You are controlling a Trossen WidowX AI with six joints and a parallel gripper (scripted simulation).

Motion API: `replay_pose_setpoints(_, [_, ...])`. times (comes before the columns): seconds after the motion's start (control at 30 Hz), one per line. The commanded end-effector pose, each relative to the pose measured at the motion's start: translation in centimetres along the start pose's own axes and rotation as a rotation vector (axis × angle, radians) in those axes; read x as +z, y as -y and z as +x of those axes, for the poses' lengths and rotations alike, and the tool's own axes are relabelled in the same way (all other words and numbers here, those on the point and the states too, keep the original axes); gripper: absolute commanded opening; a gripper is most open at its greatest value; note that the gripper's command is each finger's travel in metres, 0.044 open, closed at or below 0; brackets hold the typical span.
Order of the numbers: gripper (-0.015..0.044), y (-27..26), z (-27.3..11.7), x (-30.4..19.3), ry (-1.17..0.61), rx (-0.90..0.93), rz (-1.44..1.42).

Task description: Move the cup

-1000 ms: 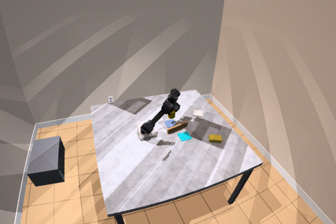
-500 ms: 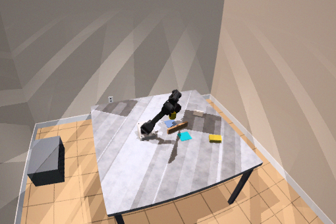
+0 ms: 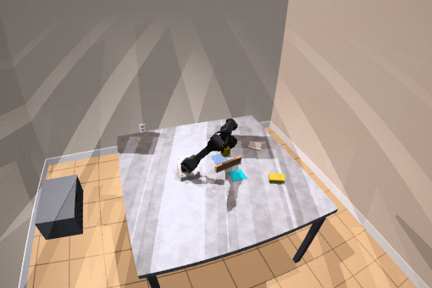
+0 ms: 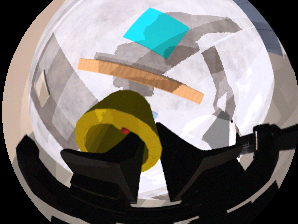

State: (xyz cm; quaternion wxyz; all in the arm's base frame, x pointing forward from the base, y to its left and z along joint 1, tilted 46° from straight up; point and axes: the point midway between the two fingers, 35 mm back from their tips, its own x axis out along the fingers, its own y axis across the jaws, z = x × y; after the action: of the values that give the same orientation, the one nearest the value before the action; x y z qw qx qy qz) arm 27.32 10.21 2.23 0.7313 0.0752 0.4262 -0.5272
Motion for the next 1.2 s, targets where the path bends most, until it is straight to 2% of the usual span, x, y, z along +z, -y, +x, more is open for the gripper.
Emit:
replay_pose_setpoints(0.0, [0.0000, 0.3, -0.1, 1.0, 0.003, 0.003, -0.004])
replay_pose_setpoints(1.17, [0.0000, 3.7, -0.3, 11.7, 0.007, 0.001, -0.004])
